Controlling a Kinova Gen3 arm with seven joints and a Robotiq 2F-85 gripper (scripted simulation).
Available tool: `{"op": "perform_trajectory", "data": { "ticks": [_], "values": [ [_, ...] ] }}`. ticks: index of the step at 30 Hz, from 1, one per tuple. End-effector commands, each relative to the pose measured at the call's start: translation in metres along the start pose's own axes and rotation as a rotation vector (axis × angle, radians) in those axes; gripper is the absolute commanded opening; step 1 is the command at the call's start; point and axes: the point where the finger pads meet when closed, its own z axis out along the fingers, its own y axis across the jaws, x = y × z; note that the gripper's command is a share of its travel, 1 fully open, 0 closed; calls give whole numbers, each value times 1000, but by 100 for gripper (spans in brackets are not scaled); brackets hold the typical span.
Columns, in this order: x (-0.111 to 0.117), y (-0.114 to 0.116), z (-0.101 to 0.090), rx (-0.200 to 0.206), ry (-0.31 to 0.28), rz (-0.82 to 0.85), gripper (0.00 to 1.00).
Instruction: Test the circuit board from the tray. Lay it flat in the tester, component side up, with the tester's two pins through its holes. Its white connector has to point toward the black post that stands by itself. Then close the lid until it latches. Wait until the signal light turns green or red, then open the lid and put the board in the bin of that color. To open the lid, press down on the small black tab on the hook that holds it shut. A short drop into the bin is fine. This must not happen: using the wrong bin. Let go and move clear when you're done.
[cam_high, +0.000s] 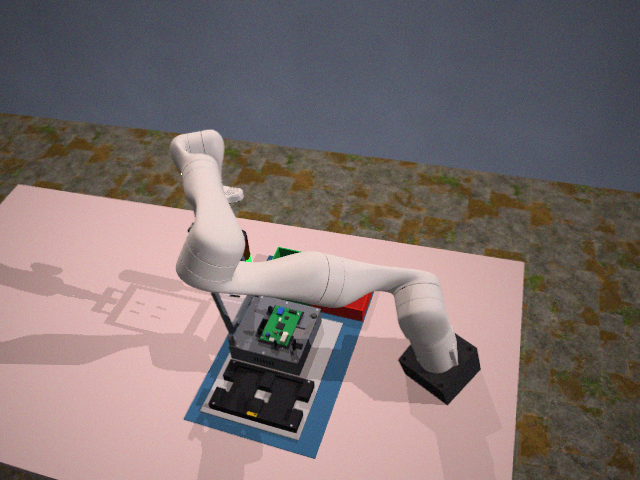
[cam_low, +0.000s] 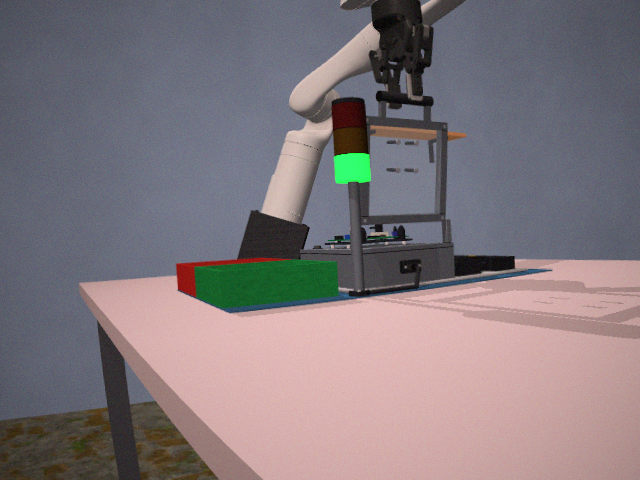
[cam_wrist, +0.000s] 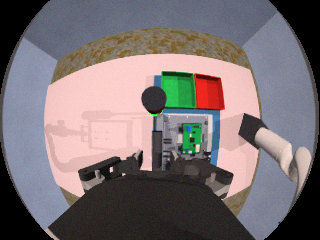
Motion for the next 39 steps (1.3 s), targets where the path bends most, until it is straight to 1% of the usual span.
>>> {"op": "perform_trajectory", "data": {
  "ticks": [1,9,12,16,21,23,29,32,36,37,39],
  "values": [
    [0,-2,1,4,0,6,50],
    [0,-2,1,4,0,6,50],
    [0,-3,-2,6,1,3,50],
    [0,-3,-12,6,1,3,50],
    [0,-3,-32,6,2,4,50],
    [0,-3,-32,6,2,4,50],
    [0,-3,-52,6,2,4,50],
    [0,-3,-57,6,2,4,50],
    [0,-3,-58,6,2,4,50],
    [0,-3,-58,6,2,4,100],
    [0,-3,-58,6,2,4,100]
  ]
}}
